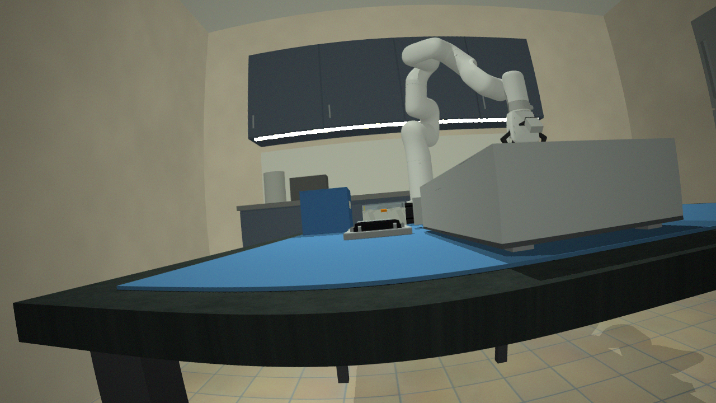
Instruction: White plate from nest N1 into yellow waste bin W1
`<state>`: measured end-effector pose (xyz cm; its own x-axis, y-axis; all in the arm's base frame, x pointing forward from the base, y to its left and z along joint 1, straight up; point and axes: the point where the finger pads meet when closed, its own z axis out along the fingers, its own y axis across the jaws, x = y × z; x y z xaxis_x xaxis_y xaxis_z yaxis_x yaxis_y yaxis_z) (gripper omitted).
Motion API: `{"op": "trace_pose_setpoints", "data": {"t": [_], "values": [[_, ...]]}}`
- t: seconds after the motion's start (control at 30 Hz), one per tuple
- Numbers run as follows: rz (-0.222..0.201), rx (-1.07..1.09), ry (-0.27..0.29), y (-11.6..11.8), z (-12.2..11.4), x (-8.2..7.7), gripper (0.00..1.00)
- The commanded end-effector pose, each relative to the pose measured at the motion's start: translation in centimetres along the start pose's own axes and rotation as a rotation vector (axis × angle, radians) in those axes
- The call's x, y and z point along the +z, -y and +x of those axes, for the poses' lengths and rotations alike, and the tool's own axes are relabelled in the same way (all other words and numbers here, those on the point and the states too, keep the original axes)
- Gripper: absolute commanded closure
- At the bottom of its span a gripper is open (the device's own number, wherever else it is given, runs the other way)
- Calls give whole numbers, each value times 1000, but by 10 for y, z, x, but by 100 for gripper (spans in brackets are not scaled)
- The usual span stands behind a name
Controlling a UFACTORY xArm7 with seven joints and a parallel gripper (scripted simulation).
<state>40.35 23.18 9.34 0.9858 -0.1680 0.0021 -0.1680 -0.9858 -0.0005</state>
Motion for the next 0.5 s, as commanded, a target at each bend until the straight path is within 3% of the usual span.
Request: {"op": "trace_pose_setpoints", "data": {"t": [0.0, 0.47], "values": [[3, 0, -4, 2, -3, -2, 100], [3, 0, -4, 15, -38, -2, 100]]}}
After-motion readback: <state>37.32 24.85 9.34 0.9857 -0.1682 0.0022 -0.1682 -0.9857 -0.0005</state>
